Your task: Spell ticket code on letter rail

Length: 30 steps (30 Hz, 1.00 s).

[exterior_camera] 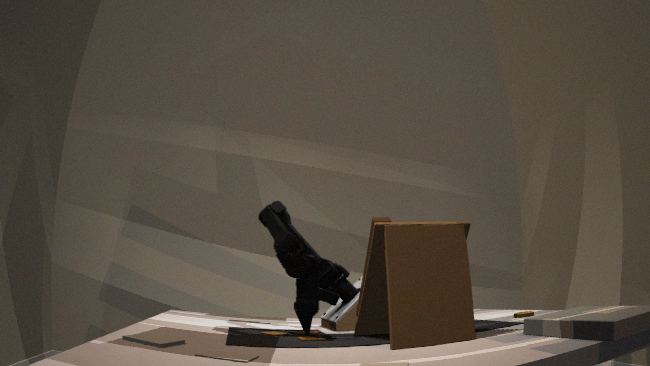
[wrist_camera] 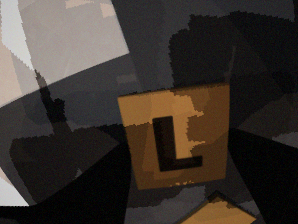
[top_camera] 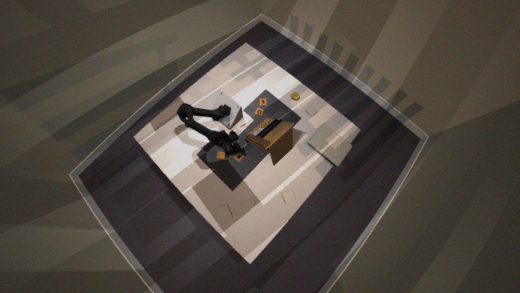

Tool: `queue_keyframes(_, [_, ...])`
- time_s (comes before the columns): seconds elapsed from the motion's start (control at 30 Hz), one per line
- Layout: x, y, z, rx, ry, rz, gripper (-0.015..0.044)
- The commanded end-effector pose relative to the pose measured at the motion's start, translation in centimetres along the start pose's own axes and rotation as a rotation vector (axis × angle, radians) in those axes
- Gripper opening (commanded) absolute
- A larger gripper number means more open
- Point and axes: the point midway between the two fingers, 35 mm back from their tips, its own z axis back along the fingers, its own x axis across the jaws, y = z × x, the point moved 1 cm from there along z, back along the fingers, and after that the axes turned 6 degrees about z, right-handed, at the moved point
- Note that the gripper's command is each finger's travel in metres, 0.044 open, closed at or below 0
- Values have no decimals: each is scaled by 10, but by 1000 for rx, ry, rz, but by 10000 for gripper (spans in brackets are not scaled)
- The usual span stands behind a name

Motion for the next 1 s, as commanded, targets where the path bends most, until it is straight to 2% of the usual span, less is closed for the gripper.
queue_keyframes(0.0, [0, 0, 3, 4, 3, -7, 0])
queue_keyframes(0.97, [5, -8, 19, 3, 3, -7, 0])
